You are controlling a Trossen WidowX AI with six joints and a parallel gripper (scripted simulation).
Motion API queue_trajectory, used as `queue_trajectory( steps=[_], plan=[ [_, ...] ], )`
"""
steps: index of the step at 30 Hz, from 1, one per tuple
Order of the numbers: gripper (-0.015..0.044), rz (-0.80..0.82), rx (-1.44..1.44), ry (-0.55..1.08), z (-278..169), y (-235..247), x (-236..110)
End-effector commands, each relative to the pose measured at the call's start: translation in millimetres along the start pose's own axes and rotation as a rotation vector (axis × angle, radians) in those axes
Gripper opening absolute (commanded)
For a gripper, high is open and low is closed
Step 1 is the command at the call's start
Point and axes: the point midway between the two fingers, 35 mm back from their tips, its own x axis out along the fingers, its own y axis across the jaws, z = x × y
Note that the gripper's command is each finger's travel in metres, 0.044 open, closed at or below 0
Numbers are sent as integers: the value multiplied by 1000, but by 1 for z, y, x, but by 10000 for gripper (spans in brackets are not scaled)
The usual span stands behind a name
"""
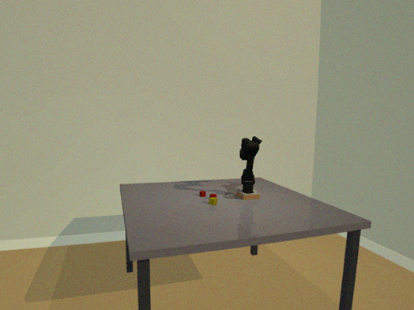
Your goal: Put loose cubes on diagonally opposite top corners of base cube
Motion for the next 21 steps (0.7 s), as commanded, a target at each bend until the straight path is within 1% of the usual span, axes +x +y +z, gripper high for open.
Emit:
queue_trajectory(
  steps=[1,5,8,12,16,21],
  plan=[
    [374,7,4,-6,2,1,0],
    [269,145,79,-116,40,29,-9],
    [265,282,144,-201,73,53,-24],
    [265,480,223,-289,112,84,-54],
    [265,689,286,-346,145,112,-93],
    [265,960,339,-368,174,140,-153]
  ],
)
